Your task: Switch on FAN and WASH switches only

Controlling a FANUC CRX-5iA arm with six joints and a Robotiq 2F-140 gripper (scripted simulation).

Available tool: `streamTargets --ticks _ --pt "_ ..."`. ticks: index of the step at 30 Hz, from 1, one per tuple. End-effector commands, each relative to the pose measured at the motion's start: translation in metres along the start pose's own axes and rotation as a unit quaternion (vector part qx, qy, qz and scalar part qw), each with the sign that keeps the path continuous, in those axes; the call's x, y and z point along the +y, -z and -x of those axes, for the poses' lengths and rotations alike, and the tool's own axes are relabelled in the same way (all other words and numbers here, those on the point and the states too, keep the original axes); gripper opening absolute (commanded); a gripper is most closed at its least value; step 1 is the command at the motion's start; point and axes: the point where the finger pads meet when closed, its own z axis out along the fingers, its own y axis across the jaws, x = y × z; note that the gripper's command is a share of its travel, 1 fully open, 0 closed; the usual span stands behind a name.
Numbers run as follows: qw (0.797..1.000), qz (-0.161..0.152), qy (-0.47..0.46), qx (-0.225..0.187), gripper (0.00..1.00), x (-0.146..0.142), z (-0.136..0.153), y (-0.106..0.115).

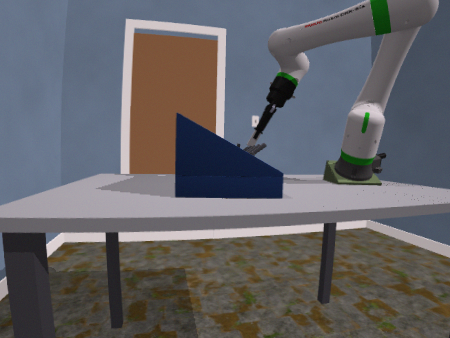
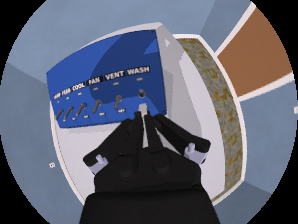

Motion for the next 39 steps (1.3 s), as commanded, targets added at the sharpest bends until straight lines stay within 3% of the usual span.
streamTargets --ticks 1,13,23,31,35,39 --pt "1.000 0.000 0.000 0.000 0.00 0.000 0.000 0.023" --pt "1.000 0.000 0.000 0.000 0.00 0.000 0.000 0.073" --pt "1.000 0.000 0.000 -0.001 0.00 -0.004 0.000 0.079" --pt "1.000 0.008 0.002 -0.010 0.00 -0.095 0.012 0.076" --pt "1.000 0.004 0.002 -0.004 0.00 -0.125 0.020 0.078" --pt "1.000 0.002 0.001 -0.002 0.00 -0.134 0.023 0.079"
